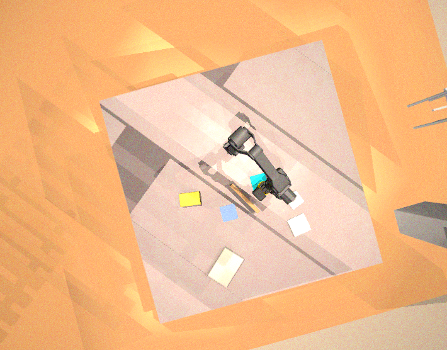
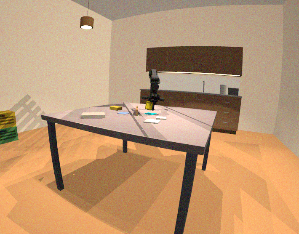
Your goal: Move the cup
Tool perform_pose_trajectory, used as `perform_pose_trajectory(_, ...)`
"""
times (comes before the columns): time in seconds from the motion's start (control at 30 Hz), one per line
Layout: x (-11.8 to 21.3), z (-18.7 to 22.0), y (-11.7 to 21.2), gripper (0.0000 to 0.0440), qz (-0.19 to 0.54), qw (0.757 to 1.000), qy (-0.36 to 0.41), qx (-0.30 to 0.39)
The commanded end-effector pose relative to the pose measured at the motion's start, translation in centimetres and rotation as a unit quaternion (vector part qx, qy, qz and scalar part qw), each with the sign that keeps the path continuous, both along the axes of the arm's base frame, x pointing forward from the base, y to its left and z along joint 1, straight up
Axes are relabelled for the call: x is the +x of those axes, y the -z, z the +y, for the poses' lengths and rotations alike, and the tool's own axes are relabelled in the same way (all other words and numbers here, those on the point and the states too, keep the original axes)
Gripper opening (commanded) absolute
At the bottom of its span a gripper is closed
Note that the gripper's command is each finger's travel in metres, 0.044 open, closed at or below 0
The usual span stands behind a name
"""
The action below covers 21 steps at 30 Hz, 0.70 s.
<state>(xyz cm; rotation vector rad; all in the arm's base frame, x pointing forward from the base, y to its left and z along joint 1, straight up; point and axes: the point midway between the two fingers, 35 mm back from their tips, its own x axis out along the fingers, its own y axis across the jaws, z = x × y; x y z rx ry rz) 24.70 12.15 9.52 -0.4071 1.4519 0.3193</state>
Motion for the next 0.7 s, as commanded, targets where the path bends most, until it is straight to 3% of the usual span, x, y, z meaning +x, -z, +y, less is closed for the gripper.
perform_pose_trajectory(0.0, -0.8, -0.2, 1.1, 0.0000, 0.002, 1.000, 0.009, -0.003)
perform_pose_trajectory(0.33, -2.4, -0.5, 3.2, 0.0024, 0.009, 1.000, 0.026, -0.008)
perform_pose_trajectory(0.6, -2.3, -0.6, 3.6, 0.0089, -0.002, 0.999, 0.038, 0.002)
perform_pose_trajectory(0.67, -2.1, -0.5, 3.3, 0.0132, -0.009, 0.999, 0.042, 0.010)
